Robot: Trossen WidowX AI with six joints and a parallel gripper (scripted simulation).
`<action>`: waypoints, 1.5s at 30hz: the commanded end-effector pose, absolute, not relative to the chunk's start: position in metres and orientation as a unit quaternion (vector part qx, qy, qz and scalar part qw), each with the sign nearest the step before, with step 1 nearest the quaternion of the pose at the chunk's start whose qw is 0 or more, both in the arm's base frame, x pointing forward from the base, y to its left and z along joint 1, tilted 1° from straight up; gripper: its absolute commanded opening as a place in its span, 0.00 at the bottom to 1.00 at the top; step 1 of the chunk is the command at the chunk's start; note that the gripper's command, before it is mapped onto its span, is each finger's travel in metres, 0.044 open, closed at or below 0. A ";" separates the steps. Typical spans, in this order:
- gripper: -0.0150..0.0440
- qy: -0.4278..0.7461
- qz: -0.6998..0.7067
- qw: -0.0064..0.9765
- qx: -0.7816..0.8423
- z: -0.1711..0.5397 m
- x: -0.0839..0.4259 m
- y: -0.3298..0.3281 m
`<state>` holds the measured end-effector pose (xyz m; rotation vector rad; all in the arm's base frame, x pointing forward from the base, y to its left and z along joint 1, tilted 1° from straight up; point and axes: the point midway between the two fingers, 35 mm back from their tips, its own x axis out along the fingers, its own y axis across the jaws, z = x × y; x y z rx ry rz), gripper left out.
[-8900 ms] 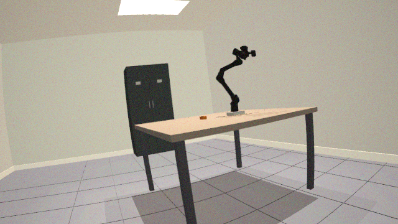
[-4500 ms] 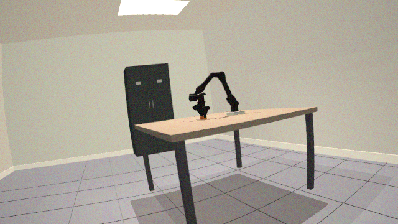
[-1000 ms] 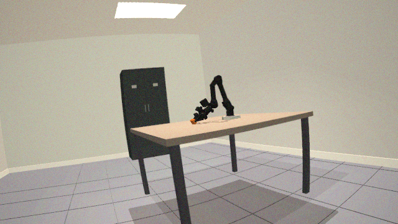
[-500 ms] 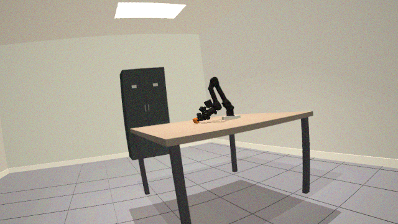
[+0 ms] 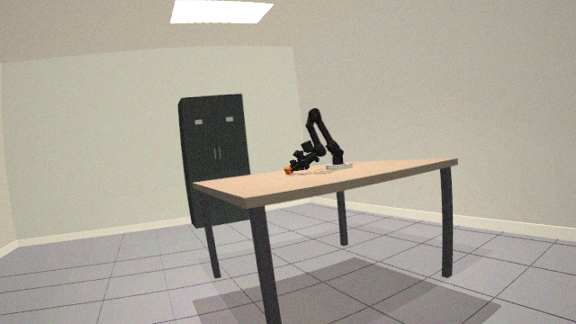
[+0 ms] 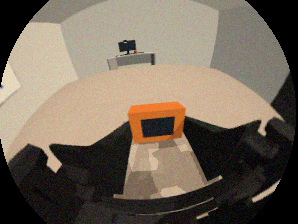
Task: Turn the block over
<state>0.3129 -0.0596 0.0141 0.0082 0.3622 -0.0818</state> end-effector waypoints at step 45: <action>1.00 0.179 -0.040 0.983 0.007 0.014 0.313 -0.059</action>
